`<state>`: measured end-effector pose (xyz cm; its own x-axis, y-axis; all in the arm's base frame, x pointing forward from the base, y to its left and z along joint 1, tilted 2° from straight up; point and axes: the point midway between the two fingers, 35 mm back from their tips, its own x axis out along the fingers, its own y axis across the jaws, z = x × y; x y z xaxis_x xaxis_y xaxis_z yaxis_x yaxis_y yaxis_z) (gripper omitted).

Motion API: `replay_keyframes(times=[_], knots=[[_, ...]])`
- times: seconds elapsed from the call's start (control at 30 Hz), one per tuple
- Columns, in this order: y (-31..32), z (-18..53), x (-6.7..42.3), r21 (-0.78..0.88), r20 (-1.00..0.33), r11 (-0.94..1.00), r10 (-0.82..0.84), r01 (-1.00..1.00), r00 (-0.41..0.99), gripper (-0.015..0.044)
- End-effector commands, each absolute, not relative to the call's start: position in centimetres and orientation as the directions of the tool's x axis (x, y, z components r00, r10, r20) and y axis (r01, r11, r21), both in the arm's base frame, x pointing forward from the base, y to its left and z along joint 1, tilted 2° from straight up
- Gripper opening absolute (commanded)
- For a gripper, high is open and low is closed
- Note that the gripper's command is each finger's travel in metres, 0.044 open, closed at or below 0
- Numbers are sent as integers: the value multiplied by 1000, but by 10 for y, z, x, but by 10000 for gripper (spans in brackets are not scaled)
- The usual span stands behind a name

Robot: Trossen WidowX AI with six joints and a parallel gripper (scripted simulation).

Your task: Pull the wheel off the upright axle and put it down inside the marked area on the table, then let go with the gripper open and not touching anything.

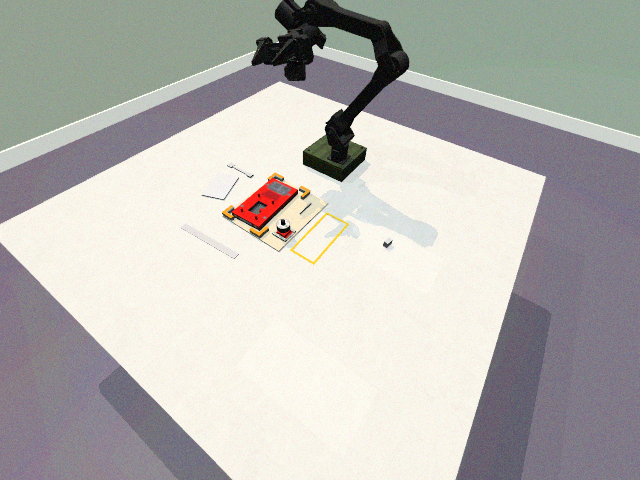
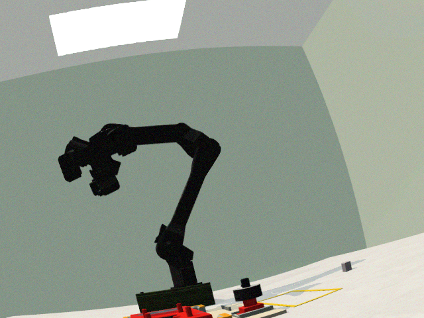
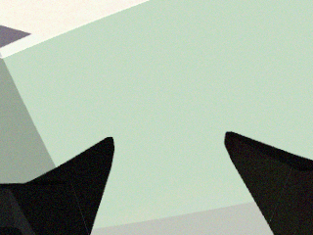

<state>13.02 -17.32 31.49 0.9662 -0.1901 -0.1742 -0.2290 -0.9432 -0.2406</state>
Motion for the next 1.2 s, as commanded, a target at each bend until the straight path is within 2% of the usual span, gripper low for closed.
replay_keyframes(times=[0.0, 0.1, 0.37, 0.67, 0.93, 1.17], knots=[[-174, 314, 131, -240, -179, -944, -186, -226, 966, 374], [-177, 303, 143, -223, -250, -957, -127, -185, 960, 300], [-179, 262, 189, -148, -486, -989, 80, 8, 871, 300], [-162, 216, 247, -40, -707, -947, 253, 320, 660, 300], [-131, 177, 293, 43, -846, -789, 297, 612, 443, 300], [-89, 141, 332, 55, -939, -566, 250, 822, 235, 300]])
